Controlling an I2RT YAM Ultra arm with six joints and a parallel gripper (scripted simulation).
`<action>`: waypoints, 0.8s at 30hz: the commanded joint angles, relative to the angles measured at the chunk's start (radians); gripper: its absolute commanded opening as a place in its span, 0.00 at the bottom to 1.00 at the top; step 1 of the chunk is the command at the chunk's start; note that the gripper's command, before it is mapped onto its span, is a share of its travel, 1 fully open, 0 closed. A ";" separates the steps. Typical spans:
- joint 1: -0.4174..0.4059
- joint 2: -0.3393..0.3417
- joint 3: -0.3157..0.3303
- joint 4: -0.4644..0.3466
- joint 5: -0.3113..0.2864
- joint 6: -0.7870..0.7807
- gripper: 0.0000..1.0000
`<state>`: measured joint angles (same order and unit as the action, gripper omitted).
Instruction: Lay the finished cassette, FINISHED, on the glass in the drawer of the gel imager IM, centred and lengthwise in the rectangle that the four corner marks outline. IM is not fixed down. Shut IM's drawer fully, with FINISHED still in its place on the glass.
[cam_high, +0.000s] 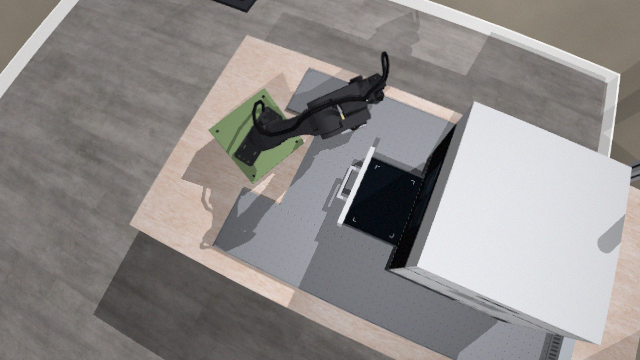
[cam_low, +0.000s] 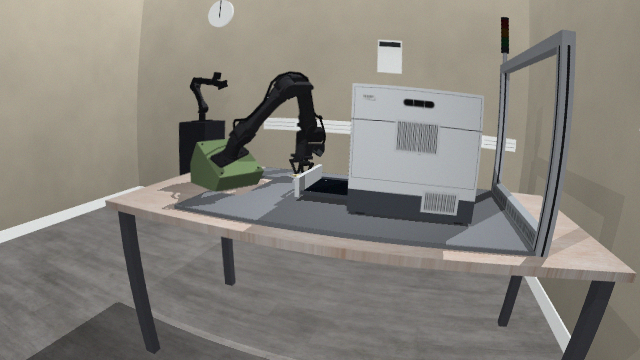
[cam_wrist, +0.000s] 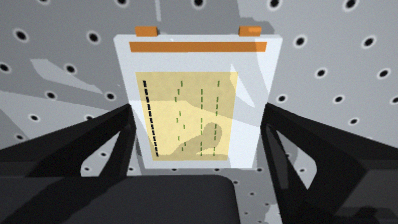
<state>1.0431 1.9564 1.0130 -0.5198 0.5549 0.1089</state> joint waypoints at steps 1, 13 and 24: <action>0.029 -0.042 0.030 -0.029 0.004 0.018 0.00; 0.051 -0.072 0.044 -0.085 0.012 0.043 0.00; 0.074 -0.097 0.063 -0.144 0.014 0.069 0.00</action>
<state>1.0931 1.8919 1.0428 -0.6365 0.5568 0.1623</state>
